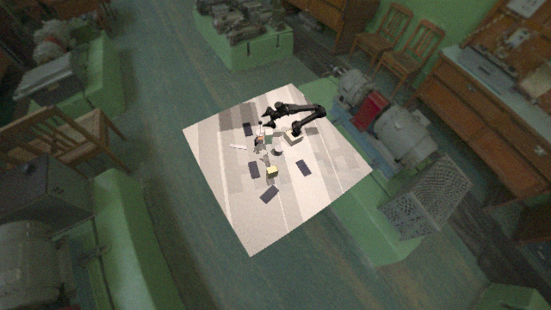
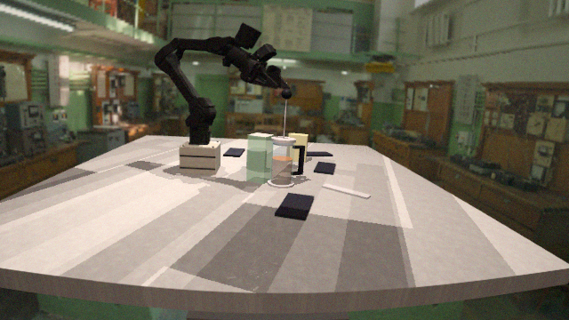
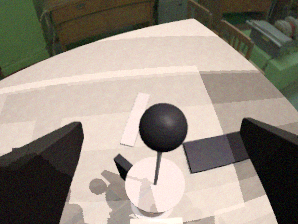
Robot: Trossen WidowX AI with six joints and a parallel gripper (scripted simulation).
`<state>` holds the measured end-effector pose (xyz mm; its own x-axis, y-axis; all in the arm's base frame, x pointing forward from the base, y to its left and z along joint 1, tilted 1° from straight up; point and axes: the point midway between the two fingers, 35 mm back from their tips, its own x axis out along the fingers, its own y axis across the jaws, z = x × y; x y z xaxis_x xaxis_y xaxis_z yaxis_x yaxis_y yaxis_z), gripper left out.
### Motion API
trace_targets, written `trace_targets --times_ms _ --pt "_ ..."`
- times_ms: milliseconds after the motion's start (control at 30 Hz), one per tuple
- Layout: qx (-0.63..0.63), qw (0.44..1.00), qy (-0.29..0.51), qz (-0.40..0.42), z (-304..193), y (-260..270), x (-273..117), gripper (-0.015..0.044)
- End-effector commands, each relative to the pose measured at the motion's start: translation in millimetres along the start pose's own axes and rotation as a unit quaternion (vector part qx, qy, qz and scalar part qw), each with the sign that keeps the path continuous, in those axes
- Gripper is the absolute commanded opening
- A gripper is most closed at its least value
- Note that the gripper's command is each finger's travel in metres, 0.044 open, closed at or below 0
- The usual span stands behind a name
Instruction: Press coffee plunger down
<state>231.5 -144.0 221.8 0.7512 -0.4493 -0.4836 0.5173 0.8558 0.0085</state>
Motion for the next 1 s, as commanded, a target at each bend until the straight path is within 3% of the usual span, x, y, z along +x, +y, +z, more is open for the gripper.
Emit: trace_targets --times_ms 0,333,733,967 --pt "0.002 1.0 0.004 -0.002 -3.0 -0.6 8.6 0.044" --pt "0.003 1.0 0.004 -0.002 -4.1 -0.7 22.2 0.044" --pt "0.003 1.0 0.004 -0.002 -4.1 -0.7 22.2 0.0125" --pt "0.003 1.0 0.004 -0.002 -4.1 -0.7 22.2 0.0125"
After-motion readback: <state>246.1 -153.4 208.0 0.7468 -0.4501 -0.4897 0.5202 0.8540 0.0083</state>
